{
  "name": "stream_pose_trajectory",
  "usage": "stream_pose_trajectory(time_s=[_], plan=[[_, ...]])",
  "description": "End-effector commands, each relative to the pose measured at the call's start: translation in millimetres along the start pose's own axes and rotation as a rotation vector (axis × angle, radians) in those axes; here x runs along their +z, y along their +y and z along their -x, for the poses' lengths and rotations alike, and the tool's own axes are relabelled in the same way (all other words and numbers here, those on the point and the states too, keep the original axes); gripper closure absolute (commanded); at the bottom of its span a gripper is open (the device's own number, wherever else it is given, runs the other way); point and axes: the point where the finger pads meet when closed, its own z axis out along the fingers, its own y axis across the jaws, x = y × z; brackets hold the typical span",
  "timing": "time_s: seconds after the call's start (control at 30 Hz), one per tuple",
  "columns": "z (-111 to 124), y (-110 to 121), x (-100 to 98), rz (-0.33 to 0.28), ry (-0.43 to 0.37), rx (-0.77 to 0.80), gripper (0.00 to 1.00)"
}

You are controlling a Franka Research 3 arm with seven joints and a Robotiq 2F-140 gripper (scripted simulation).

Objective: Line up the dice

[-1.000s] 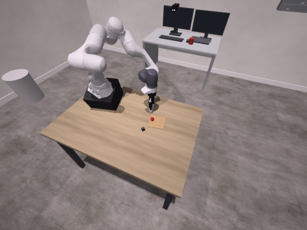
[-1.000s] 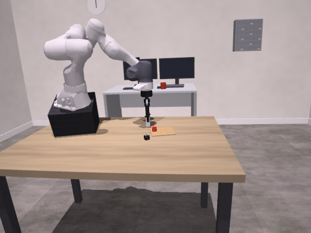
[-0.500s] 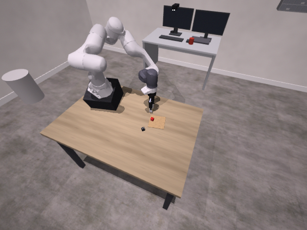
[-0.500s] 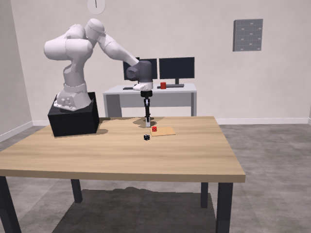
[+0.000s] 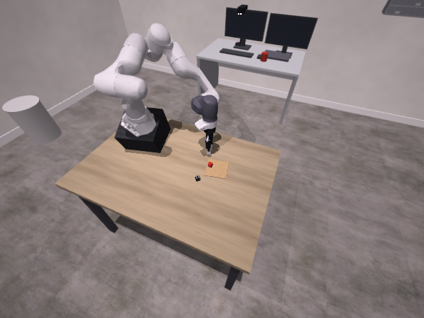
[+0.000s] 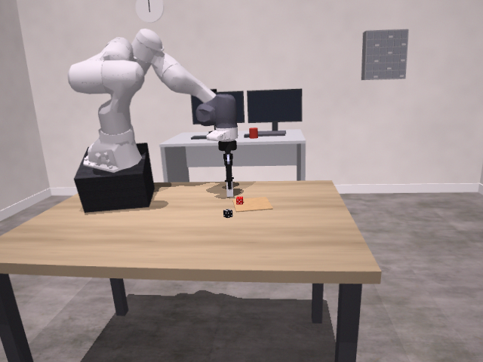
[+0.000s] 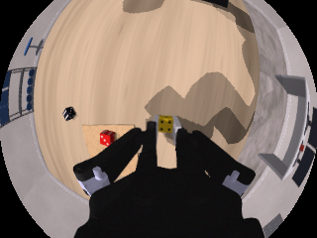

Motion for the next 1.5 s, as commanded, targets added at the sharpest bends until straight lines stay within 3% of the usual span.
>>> stream_pose_trajectory(time_s=[0.0,1.07,1.47], plan=[[1,0,0.9,-0.001,-0.002,-0.005,0.87],[1,0,-3.5,-0.001,-0.002,-0.005,0.87],[0,0,-80.8,-0.001,-0.002,-0.005,0.87]])
